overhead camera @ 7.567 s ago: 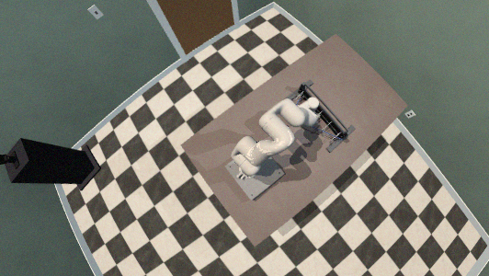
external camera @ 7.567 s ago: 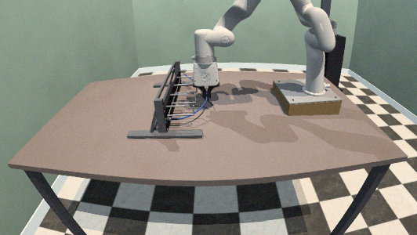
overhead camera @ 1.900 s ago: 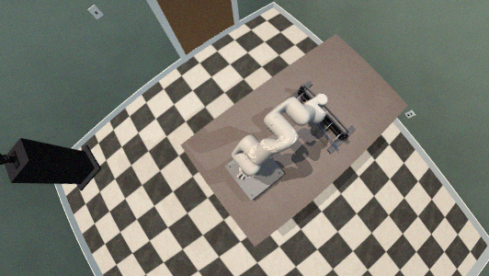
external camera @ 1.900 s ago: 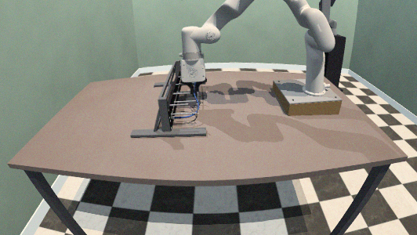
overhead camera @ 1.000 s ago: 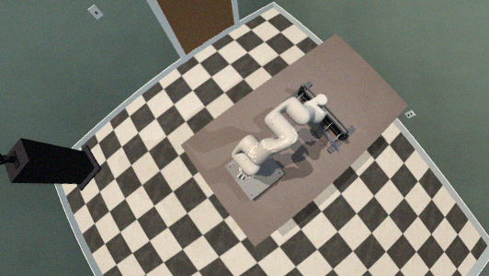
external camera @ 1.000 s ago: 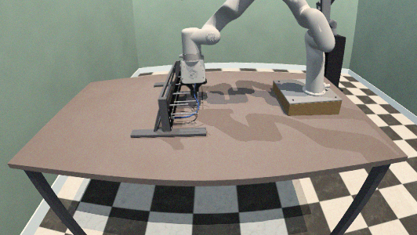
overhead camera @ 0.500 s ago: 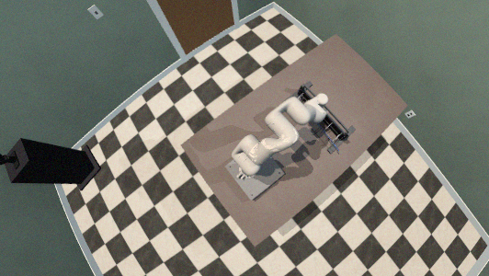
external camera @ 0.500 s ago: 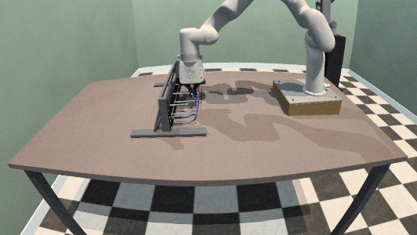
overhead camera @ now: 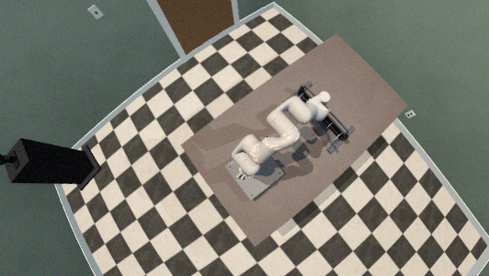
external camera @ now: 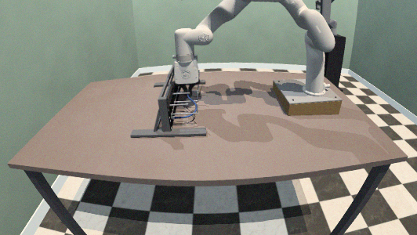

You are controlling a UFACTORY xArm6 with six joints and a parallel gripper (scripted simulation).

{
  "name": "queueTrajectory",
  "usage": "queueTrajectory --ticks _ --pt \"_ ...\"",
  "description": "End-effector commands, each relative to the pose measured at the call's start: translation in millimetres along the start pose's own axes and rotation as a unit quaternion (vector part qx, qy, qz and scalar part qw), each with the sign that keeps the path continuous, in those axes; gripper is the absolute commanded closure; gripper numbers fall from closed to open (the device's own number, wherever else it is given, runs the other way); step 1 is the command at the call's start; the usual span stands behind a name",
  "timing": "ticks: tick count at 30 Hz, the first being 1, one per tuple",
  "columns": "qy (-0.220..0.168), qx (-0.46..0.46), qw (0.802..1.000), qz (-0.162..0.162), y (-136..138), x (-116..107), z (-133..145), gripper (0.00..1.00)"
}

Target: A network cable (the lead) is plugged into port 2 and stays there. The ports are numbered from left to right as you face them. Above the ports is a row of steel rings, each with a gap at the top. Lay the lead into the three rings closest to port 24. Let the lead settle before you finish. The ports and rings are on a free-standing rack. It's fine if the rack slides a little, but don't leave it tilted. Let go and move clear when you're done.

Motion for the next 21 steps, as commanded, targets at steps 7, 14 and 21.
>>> queueTrajectory --ticks 7,14,21 --pt "0.0 0.0 1.0 -0.003 -12.0 -2.4 1.4 1.0" --pt "0.0 0.0 1.0 -0.003 -13.4 -2.4 1.5 1.0" --pt "0.0 0.0 1.0 -0.003 -13.5 -2.4 1.5 1.0"
Point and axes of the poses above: the point where the finger pads meet when closed, its own x axis out along the fingers, its own y axis across the jaws, z = x × y, the point moved 1 cm from there along -x, back along the fingers, and after that the axes turned 6 degrees about x, right-handed, at the moved point
